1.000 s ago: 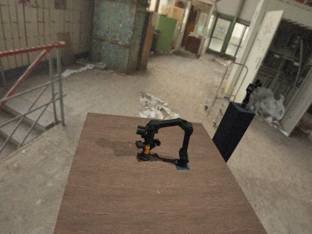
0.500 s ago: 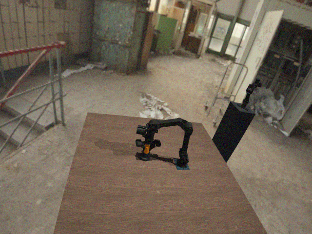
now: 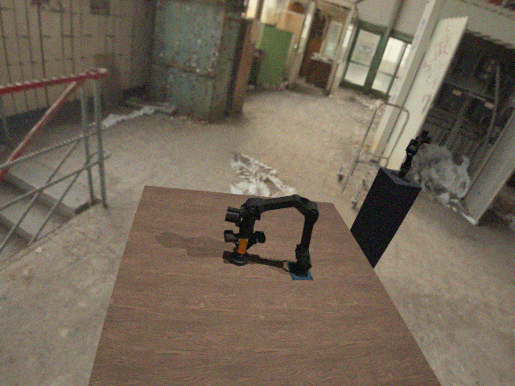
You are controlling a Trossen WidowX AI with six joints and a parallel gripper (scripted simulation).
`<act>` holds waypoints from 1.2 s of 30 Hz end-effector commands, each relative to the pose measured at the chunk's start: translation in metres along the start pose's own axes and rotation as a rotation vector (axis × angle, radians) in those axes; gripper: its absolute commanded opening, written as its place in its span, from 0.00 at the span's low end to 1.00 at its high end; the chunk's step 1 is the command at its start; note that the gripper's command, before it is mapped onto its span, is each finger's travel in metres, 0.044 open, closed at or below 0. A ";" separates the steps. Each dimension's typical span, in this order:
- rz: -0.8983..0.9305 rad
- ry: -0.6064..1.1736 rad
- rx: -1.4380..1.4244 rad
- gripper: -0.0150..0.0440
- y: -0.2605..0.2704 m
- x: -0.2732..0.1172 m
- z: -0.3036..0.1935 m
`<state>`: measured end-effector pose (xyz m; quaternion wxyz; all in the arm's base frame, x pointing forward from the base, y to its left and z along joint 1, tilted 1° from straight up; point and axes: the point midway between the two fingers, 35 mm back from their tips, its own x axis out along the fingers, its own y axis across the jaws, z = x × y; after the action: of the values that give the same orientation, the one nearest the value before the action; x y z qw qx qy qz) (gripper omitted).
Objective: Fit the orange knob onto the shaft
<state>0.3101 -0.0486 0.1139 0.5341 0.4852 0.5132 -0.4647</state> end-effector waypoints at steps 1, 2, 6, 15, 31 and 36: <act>0.001 -0.001 0.004 0.25 0.000 0.000 0.000; 0.001 -0.001 0.004 0.25 0.000 0.000 0.000; 0.001 -0.001 0.004 0.25 0.000 0.001 0.000; 0.001 -0.001 0.004 0.25 0.000 -0.004 0.000; 0.001 -0.001 0.213 0.25 0.000 0.000 0.000; 0.001 -0.001 0.213 0.25 0.000 0.000 0.000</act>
<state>0.3101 -0.0487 0.1142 0.4804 0.5380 0.4622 -0.5159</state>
